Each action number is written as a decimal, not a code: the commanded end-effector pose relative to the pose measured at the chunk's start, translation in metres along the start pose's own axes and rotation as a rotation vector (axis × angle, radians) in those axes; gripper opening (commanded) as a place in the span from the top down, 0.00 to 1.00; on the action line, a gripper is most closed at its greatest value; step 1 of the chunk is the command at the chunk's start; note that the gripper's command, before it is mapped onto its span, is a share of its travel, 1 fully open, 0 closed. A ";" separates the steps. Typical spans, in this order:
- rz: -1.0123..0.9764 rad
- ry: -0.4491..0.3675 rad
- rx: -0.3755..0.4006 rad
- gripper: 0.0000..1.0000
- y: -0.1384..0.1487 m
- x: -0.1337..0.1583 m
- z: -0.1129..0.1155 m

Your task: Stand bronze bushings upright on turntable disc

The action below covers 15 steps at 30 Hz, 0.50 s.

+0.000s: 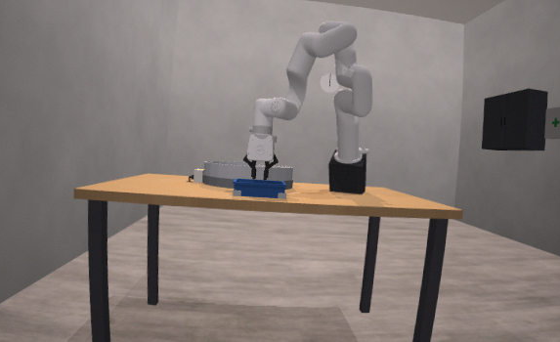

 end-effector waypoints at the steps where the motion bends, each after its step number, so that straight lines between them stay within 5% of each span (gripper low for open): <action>1: 0.000 -0.001 -0.003 0.59 -0.001 0.000 0.000; 15: 0.000 -0.001 -0.003 0.59 -0.001 0.000 -0.008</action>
Point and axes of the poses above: the point where the finger pads meet when closed, its own z axis back along the fingers, its own y axis across the jaws, x = y × z, the point moved 5 cm from there along z, back along the fingers, and after that the axes turned 11 degrees about z, right-handed, at the moved point
